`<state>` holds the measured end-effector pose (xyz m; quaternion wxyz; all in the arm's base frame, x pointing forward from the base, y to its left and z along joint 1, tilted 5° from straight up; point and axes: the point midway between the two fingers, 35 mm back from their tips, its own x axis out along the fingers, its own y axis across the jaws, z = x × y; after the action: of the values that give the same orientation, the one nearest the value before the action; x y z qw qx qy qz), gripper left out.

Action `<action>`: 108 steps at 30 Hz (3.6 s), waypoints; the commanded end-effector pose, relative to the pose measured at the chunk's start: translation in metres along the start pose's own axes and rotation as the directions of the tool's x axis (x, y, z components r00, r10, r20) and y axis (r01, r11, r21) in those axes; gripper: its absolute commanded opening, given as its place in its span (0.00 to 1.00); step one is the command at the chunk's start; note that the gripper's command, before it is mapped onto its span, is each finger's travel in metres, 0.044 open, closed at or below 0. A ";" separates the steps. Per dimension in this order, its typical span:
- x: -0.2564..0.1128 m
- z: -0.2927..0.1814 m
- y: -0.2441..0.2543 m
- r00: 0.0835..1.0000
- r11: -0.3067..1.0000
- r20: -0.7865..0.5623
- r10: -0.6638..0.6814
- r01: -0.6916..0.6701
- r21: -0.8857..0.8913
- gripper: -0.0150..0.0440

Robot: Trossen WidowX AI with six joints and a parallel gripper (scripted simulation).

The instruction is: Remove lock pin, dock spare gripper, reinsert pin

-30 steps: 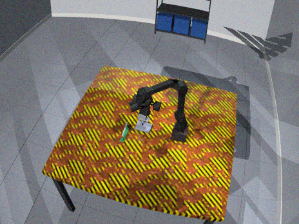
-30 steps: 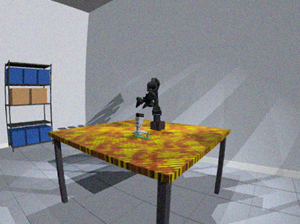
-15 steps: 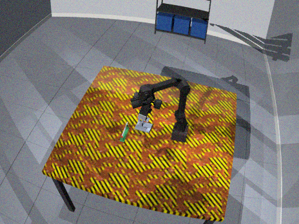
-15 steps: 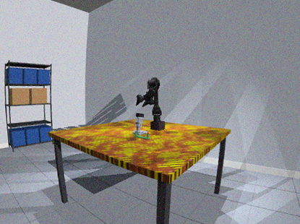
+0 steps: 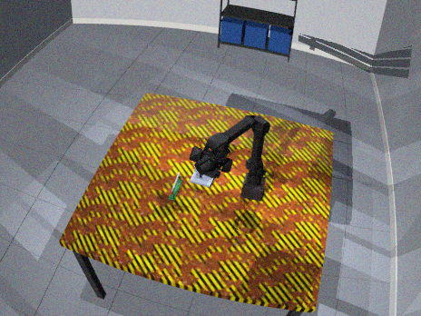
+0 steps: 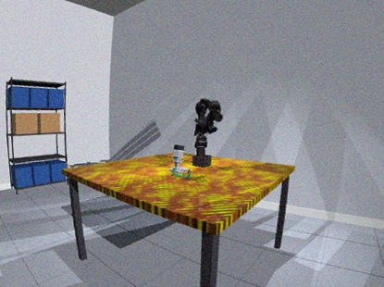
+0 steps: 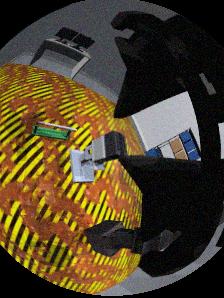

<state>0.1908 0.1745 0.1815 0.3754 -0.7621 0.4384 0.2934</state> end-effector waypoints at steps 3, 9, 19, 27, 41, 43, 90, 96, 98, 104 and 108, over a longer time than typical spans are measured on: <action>0.002 0.008 -0.005 0.999 0.999 0.018 0.033 -0.033 0.022 0.56; 0.046 0.025 -0.056 0.976 0.978 0.087 0.199 -0.204 0.049 0.56; 0.140 0.042 -0.125 0.904 0.938 0.254 0.344 -0.344 -0.044 0.56; 0.143 0.041 -0.123 0.904 0.938 0.253 0.344 -0.344 -0.044 0.56; 0.200 0.074 -0.100 0.904 0.938 0.253 0.344 -0.344 -0.044 0.56; 0.201 0.075 -0.099 0.904 0.938 0.253 0.344 -0.344 -0.044 0.56; 0.247 0.100 -0.080 0.904 0.938 0.252 0.344 -0.344 -0.044 0.25; 0.247 0.100 -0.080 0.904 0.938 0.252 0.344 -0.344 -0.044 0.25; 0.246 0.100 -0.080 0.904 0.938 0.252 0.344 -0.344 -0.044 0.25; 0.233 0.092 -0.087 0.904 0.938 0.253 0.344 -0.344 -0.044 0.25; 0.219 0.084 -0.093 0.904 0.938 0.253 0.344 -0.344 -0.044 0.25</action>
<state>0.3577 0.1737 -0.0219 0.3637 -0.6277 0.5188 0.4523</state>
